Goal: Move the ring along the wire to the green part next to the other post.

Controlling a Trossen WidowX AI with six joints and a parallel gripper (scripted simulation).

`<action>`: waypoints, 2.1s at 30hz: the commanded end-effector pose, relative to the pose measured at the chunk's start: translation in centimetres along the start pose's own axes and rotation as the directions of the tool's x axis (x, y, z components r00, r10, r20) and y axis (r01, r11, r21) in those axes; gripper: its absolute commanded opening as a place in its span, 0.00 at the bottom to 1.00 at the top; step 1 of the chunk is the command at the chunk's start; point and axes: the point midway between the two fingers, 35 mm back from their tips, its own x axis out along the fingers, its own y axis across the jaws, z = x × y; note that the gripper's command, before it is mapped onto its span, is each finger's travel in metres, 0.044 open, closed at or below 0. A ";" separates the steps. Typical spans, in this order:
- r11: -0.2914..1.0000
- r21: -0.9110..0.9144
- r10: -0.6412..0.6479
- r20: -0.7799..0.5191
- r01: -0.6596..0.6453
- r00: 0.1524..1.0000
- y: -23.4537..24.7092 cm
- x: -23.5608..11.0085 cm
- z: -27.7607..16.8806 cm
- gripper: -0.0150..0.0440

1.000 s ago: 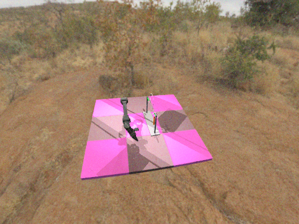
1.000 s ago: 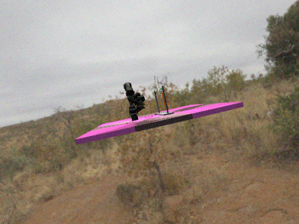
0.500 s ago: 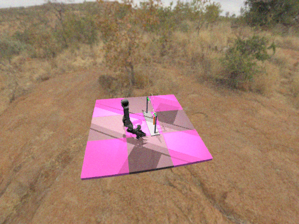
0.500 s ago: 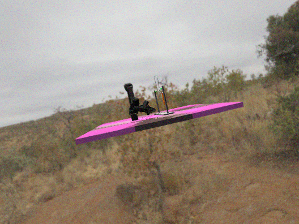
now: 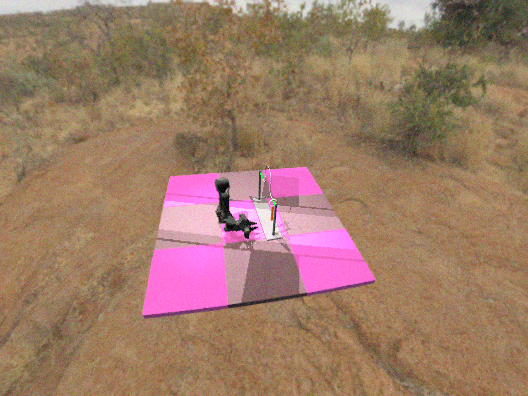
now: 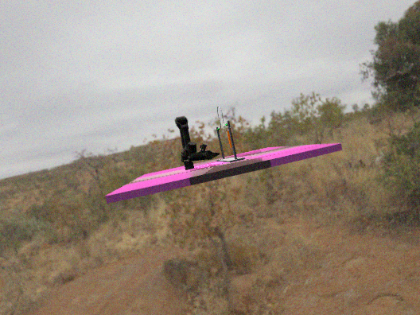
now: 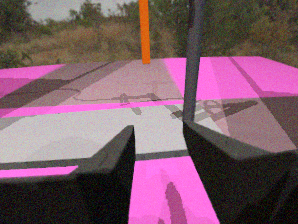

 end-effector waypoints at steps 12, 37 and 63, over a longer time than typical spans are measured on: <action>1.000 0.014 0.017 0.004 -0.017 1.000 0.1 4.2 4.4 0.53; 1.000 0.014 0.016 0.010 -0.016 1.000 -0.2 7.2 5.3 0.53; 1.000 0.014 0.016 0.015 -0.016 1.000 0.0 11.2 5.5 0.53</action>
